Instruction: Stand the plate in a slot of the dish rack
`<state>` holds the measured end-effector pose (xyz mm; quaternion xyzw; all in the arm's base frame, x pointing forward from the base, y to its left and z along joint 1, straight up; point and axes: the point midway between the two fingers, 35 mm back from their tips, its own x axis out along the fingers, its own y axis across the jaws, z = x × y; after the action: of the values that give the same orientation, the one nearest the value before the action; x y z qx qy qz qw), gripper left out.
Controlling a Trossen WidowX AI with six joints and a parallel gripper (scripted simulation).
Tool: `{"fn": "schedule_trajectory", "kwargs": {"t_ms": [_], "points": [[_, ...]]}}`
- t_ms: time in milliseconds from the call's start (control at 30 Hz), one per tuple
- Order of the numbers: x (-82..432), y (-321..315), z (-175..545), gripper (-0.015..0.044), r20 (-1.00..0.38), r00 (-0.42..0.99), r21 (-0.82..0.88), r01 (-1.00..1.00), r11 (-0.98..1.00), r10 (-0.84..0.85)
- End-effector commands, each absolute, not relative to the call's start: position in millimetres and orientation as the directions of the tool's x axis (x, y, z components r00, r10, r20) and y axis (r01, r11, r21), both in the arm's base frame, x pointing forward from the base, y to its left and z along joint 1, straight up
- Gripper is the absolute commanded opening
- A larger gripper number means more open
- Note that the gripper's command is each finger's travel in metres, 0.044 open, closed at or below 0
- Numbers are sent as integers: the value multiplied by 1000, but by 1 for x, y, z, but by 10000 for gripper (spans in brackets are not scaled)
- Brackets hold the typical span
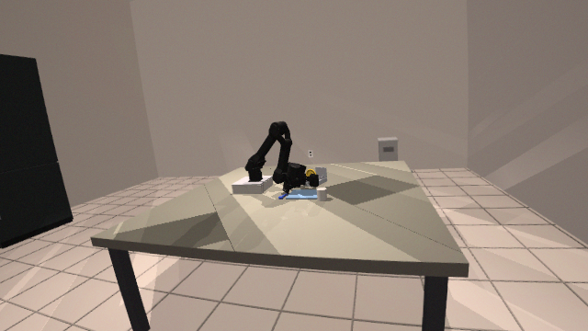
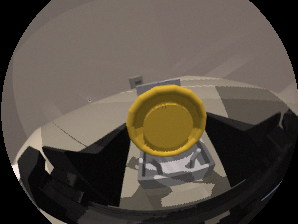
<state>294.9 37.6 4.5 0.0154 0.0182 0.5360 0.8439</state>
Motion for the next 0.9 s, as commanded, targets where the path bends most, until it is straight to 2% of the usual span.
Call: {"fn": "schedule_trajectory", "kwargs": {"t_ms": [0,200,533,867], "points": [[295,38,5,236,-14,425,45,-904,425,905],[295,38,5,394,-14,425,45,-904,425,905],[296,37,11,400,-13,425,42,-904,425,905],[303,34,111,400,-1,419,-10,-908,419,908]]}}
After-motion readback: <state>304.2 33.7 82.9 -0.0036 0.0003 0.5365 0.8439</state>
